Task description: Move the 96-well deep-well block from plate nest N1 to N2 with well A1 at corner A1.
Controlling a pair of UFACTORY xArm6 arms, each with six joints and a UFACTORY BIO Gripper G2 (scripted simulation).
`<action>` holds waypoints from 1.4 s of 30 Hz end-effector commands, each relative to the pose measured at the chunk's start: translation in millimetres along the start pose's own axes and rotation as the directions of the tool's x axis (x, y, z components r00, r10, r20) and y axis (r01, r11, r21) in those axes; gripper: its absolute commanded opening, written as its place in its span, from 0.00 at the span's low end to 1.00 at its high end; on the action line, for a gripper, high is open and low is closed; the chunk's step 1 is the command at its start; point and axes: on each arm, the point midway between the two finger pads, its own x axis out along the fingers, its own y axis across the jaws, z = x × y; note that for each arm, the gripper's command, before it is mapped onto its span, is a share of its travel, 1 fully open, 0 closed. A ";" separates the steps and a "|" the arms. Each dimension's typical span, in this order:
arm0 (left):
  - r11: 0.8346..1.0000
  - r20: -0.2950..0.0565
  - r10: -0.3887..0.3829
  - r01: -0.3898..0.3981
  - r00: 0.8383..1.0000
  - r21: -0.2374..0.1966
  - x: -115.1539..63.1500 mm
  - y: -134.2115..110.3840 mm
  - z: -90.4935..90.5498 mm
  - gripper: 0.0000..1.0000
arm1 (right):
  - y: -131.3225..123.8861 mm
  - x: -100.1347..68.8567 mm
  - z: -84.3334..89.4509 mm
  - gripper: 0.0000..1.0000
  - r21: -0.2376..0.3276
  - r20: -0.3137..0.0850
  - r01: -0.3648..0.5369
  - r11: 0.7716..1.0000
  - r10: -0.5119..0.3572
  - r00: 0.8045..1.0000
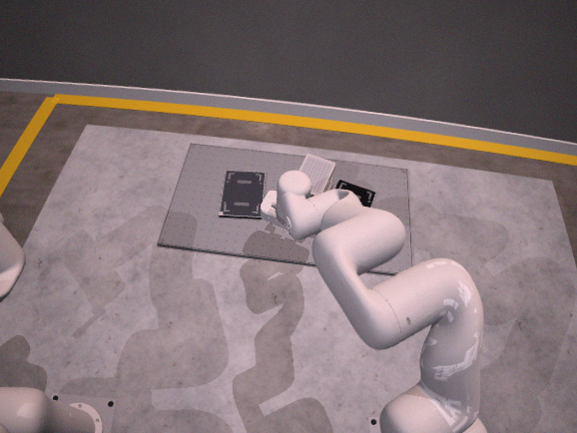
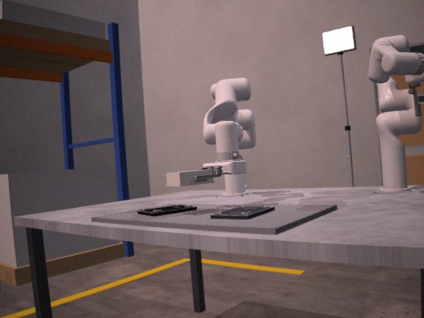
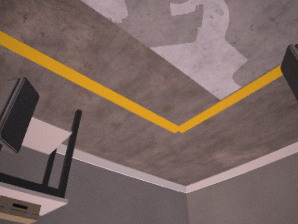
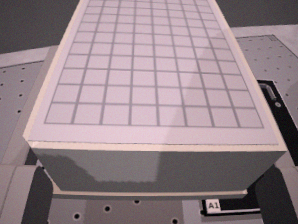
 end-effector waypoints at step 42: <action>1.000 0.001 0.002 -0.002 1.000 0.000 -0.9 0.5 0.3 1.00 | -111.8 32.9 2.6 0.00 0.005 0.004 -0.001 1.000 0.001 1.000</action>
